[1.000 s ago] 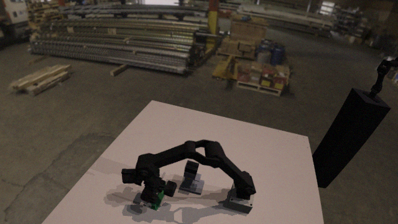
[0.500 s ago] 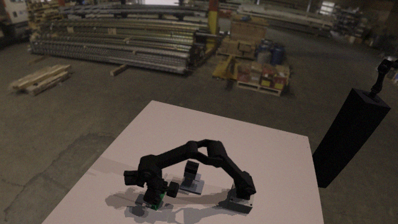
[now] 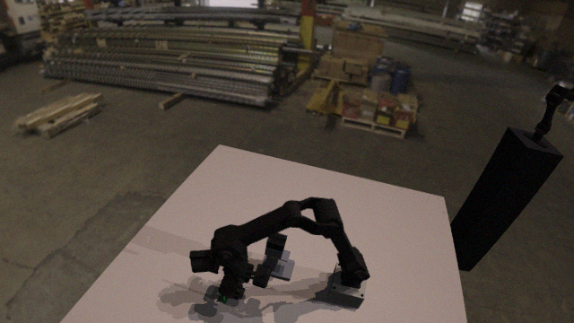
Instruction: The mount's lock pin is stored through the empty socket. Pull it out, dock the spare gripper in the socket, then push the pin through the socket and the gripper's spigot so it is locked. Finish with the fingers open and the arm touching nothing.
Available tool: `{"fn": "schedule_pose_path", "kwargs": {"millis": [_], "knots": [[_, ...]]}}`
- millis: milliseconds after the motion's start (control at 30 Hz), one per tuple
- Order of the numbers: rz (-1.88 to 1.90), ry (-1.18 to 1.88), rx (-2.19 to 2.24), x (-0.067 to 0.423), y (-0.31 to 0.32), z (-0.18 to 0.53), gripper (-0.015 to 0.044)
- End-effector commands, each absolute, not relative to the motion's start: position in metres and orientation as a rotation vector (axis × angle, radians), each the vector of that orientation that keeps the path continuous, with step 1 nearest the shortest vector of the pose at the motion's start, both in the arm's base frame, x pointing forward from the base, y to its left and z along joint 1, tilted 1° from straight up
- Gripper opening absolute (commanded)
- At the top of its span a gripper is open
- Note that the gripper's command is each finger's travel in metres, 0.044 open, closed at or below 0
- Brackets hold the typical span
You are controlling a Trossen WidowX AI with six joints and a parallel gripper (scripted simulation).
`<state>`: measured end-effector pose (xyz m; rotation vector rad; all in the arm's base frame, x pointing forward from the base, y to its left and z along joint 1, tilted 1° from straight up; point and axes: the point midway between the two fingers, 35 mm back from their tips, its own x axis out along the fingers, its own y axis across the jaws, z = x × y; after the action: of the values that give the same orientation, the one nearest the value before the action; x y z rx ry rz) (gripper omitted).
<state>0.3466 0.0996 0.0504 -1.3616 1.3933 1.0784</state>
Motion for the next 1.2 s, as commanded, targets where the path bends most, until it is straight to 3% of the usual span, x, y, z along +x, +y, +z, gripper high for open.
{"fn": "schedule_pose_path", "kwargs": {"millis": [0, 600, 1167], "knots": [[1.077, 1.385, -1.357, 0.335, 0.101, 0.055, 0.0], [1.095, 1.384, -1.364, 0.282, 0.099, 0.058, 0.0], [1.102, 1.388, -1.359, 0.278, 0.1, 0.006, 0.0]]}}
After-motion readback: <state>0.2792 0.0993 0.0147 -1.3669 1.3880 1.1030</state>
